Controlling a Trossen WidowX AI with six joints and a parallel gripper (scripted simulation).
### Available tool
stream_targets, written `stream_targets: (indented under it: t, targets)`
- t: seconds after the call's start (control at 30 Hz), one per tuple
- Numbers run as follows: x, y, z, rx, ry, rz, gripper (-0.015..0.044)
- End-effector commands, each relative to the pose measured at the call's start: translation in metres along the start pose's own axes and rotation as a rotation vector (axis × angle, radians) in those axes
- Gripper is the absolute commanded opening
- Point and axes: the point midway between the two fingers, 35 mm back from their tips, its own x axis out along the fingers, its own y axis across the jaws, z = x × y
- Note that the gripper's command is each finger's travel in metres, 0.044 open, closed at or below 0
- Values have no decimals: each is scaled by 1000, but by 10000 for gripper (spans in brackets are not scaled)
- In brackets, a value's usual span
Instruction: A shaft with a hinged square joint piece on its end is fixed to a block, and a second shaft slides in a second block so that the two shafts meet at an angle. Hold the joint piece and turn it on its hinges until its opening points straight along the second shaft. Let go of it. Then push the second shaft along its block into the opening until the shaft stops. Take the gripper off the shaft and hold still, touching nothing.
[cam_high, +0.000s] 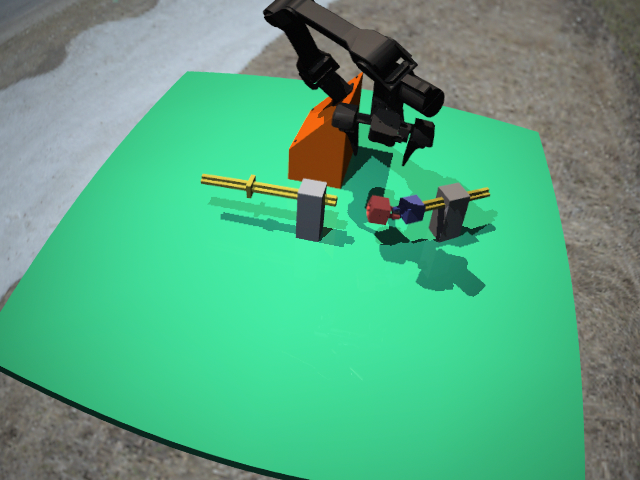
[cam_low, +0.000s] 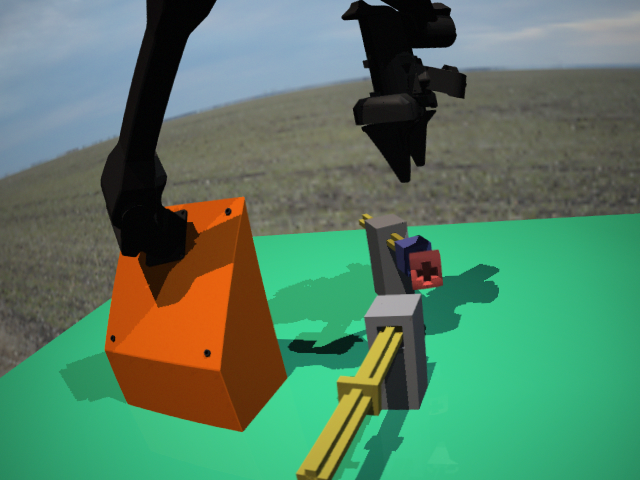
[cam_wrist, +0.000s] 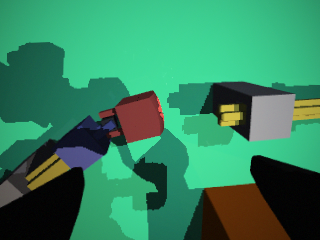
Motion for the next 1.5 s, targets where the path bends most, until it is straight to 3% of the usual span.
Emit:
stream_targets:
  t: [0.0,0.2,0.43,1.47]
  targets:
    - [-2,-4,2,-22,7,9,440]
    - [36,-67,17,-21,7,2,440]
    - [37,-67,17,20,6,-2,440]
    - [51,-65,15,889,-57,-83,440]
